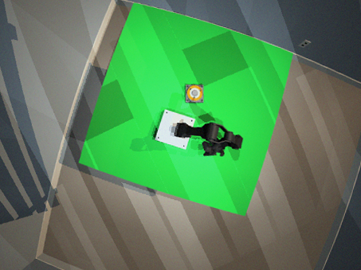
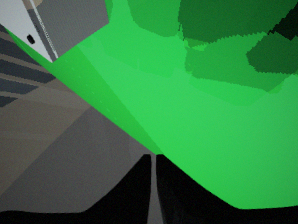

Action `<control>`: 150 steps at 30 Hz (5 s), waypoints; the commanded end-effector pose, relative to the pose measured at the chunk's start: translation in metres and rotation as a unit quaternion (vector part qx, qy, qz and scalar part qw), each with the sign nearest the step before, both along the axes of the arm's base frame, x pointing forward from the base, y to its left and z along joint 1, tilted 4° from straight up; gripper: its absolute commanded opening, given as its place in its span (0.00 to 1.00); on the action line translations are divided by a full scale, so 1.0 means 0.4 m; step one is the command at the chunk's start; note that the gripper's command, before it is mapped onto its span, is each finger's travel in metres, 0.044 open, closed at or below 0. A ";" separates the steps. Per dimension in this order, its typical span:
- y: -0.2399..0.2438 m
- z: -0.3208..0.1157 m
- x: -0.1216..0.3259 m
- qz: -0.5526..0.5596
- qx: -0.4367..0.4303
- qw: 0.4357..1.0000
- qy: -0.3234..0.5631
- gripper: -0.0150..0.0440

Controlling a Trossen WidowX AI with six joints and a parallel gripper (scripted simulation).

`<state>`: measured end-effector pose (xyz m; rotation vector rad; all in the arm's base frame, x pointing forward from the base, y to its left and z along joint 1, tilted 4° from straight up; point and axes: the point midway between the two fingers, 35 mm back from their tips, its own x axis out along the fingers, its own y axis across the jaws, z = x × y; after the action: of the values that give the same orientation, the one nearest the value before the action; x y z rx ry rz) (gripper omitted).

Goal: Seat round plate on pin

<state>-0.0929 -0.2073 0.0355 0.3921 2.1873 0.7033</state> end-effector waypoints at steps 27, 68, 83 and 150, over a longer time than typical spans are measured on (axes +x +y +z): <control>0.242 0.062 0.742 -0.091 -0.354 0.885 -0.290 0.25; 0.427 -0.028 0.814 -0.127 -0.316 0.870 -0.356 0.25; 0.472 -0.028 0.823 -0.127 -0.315 0.870 -0.356 0.25; 0.542 0.003 1.015 -0.128 -0.314 0.870 -0.358 0.25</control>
<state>0.3105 0.0120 0.0369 0.0526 1.4811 -0.0559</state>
